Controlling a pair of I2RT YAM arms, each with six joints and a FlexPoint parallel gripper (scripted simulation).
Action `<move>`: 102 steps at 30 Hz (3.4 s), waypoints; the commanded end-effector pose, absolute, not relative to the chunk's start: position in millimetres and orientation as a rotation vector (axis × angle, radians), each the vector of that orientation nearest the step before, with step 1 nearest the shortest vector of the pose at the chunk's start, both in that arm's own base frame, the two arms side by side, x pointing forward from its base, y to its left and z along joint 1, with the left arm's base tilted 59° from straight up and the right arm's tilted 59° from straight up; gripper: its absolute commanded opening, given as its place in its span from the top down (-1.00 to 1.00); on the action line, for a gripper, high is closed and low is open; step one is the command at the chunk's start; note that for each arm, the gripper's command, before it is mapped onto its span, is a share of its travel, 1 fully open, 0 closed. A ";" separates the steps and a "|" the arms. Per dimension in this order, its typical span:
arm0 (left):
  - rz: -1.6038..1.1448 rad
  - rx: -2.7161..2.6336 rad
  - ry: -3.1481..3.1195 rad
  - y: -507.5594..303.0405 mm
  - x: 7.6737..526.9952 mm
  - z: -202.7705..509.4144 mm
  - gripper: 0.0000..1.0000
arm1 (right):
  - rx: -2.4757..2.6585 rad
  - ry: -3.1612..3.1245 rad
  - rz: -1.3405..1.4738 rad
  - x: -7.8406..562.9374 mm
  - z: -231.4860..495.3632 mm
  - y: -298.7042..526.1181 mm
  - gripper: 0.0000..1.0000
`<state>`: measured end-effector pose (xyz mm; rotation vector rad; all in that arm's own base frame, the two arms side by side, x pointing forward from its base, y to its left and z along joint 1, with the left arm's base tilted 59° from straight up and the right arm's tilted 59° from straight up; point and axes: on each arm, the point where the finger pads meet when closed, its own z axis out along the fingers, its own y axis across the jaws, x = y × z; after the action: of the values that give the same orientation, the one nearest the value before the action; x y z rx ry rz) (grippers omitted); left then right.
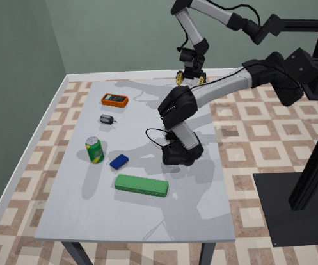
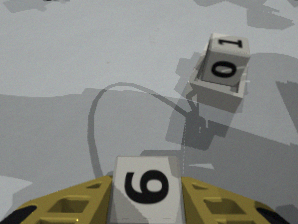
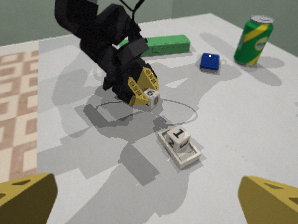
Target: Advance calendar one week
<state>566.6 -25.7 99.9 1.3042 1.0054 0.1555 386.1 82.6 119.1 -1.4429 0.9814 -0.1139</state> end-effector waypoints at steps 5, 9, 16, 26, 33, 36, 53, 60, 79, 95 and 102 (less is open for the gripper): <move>0.149 1.302 0.998 -31.4 567.7 98.0 0.59 | -1.443 0.944 -0.124 381.5 129.6 86.0 -1.00; 0.148 1.302 0.999 -31.2 567.4 97.3 0.14 | -1.443 0.944 -0.124 381.5 129.6 86.0 -1.00; 0.199 1.312 0.945 -12.8 544.0 120.5 -0.11 | -1.443 0.944 -0.124 381.5 129.6 86.0 -1.00; 0.195 1.314 0.949 20.2 512.4 122.0 -0.10 | -1.443 0.944 -0.124 381.5 129.6 86.0 -1.00; 0.234 1.187 1.123 50.5 526.4 145.9 -0.10 | -1.443 0.944 -0.124 381.5 129.6 86.0 -1.00; 0.186 1.135 1.193 41.3 531.8 149.3 -0.10 | -1.443 0.944 -0.124 381.5 129.6 86.0 -1.00; -0.030 0.537 1.722 -24.9 569.2 168.9 -0.10 | -1.443 0.944 -0.124 381.5 129.6 86.0 -1.00; -0.027 0.219 1.852 -29.9 575.1 173.5 -0.10 | -1.443 0.944 -0.124 381.5 129.6 86.0 -1.00; -0.015 -0.613 1.925 -8.8 547.7 154.5 -0.10 | -1.443 0.944 -0.125 381.5 129.6 86.0 -1.00; -0.018 -0.615 2.007 -36.1 534.5 117.1 -0.10 | -1.443 0.944 -0.125 381.5 129.6 86.0 -1.00; 0.045 -0.511 2.006 -35.3 534.3 129.2 -0.10 | -1.443 0.944 -0.125 381.5 129.6 86.0 -1.00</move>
<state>533.7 -28.5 104.2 -0.5910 2.0331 0.0125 386.1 82.6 119.1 -1.4425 0.9819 -0.1133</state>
